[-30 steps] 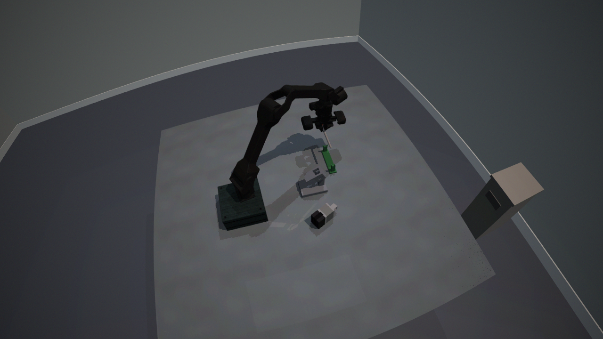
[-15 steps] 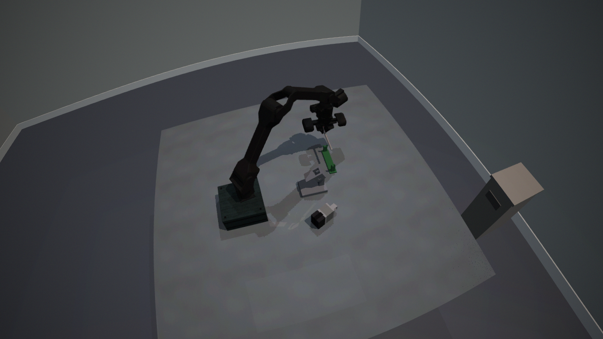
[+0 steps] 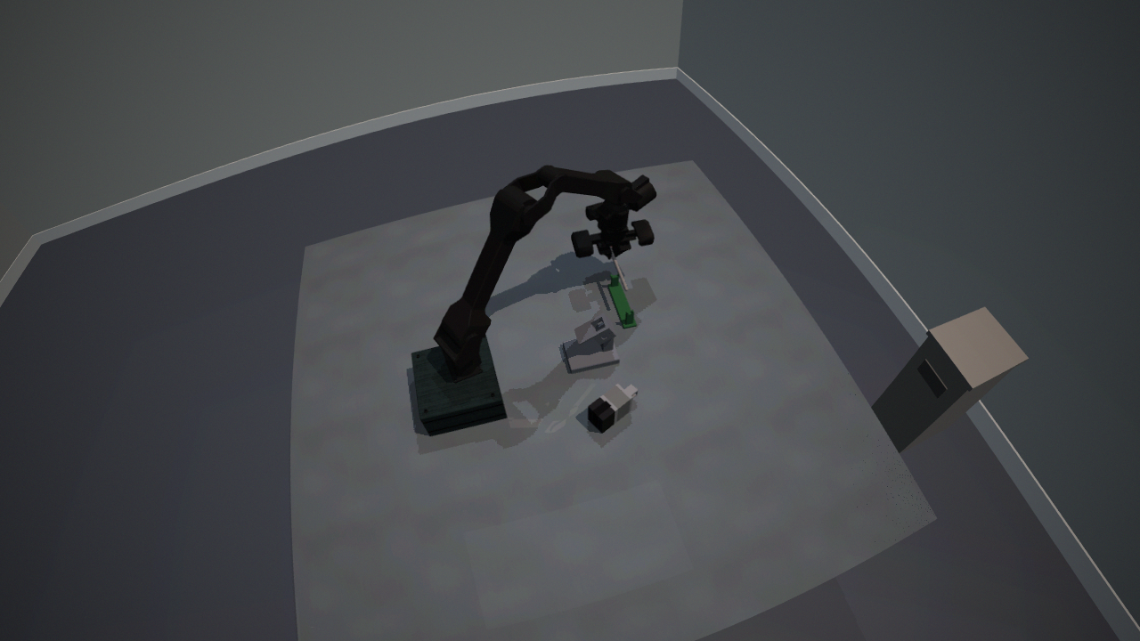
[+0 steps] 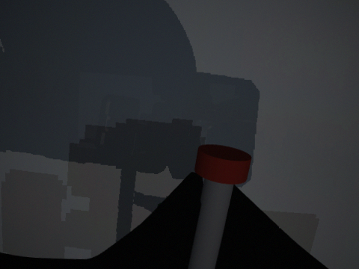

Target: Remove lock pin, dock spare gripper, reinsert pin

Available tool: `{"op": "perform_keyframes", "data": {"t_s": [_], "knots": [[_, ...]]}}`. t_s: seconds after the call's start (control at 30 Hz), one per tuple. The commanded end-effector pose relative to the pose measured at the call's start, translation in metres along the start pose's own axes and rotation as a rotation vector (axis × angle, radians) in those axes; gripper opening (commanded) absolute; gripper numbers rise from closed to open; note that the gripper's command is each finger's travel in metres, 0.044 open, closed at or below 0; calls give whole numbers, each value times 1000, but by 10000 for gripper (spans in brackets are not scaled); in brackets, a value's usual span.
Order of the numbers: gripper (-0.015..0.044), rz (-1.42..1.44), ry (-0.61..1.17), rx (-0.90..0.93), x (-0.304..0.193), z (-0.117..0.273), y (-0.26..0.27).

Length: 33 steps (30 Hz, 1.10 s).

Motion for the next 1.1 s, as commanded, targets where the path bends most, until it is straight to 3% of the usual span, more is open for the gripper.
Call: {"op": "perform_keyframes", "data": {"t_s": [0.0, 1.07], "knots": [[0, -4, 1, 2, -2, -7, 1], [0, -1, -6, -15, -8, -33, 4]]}}
Point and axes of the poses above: the point midway between the two fingers, 35 mm back from their tips, its own z axis back along the fingers, its own y axis across the jaws, x = y × z, the point moved 8 cm from there along z, back along the fingers, and after that the axes turned 7 degrees about z, right-handed, at the moved point
